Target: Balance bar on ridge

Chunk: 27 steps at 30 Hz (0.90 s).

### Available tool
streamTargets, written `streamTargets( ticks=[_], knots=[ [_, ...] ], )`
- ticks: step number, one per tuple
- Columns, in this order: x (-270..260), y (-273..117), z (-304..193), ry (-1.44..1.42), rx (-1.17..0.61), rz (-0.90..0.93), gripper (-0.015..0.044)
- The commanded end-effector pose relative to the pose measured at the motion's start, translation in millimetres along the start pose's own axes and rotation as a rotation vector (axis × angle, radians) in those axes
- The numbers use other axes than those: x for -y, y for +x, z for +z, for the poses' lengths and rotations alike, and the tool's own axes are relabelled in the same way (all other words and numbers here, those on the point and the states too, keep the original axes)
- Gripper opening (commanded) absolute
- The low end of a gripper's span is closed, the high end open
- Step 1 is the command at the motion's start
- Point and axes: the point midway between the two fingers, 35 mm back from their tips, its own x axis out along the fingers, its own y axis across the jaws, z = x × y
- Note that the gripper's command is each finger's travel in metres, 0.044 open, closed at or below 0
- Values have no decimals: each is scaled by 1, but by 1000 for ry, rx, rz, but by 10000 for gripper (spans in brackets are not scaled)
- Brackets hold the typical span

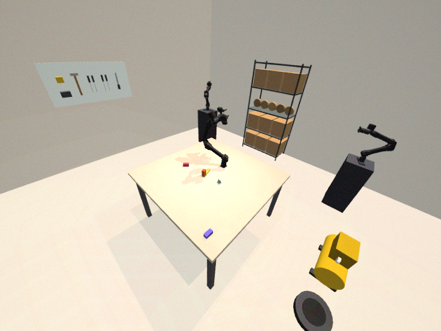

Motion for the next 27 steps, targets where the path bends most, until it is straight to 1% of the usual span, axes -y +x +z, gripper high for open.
streamTargets(
  ticks=[1,7,15,27],
  knots=[
    [16,16,24,57,93,-54,315],
    [33,28,53,118,221,-105,315],
    [52,34,86,101,378,-158,315],
    [86,30,145,234,641,-231,315]
  ],
)
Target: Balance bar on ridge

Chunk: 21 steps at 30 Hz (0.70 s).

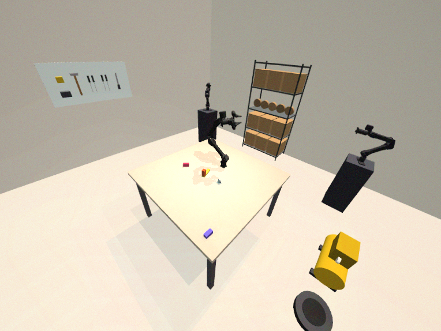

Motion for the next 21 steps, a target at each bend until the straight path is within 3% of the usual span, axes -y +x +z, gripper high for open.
streamTargets(
  ticks=[1,21],
  knots=[
    [10,14,26,65,99,-40,315],
    [47,24,133,323,543,-113,315]
  ],
)
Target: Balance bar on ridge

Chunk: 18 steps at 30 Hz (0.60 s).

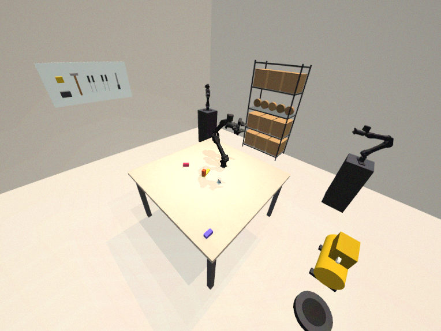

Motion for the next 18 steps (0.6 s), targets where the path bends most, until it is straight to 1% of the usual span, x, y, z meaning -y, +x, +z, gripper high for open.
streamTargets(
  ticks=[1,9,18],
  knots=[
    [4,13,28,74,102,-23,315],
    [8,21,73,193,276,-31,315],
    [15,20,124,333,469,-27,315]
  ],
)
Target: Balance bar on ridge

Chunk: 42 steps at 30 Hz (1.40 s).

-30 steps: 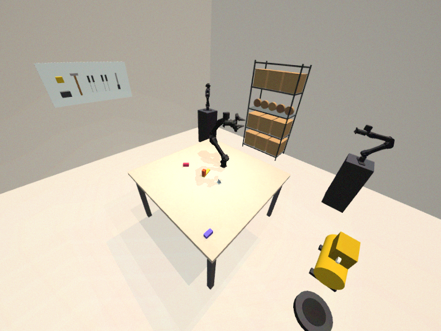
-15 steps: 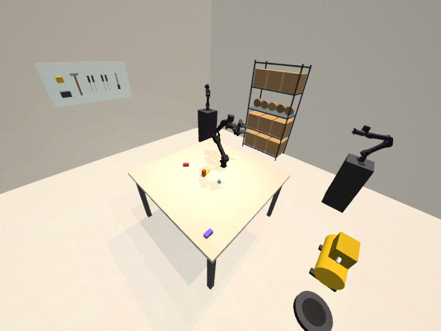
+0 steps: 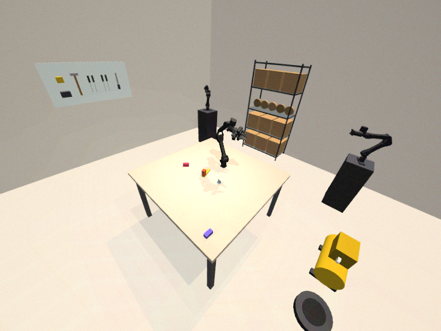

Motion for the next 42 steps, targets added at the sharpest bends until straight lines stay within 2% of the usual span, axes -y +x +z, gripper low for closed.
streamTargets(
  ticks=[1,21,42],
  knots=[
    [-1,12,28,82,100,-11,315],
    [-4,15,143,433,501,29,315],
    [19,-28,253,826,879,107,315]
  ],
)
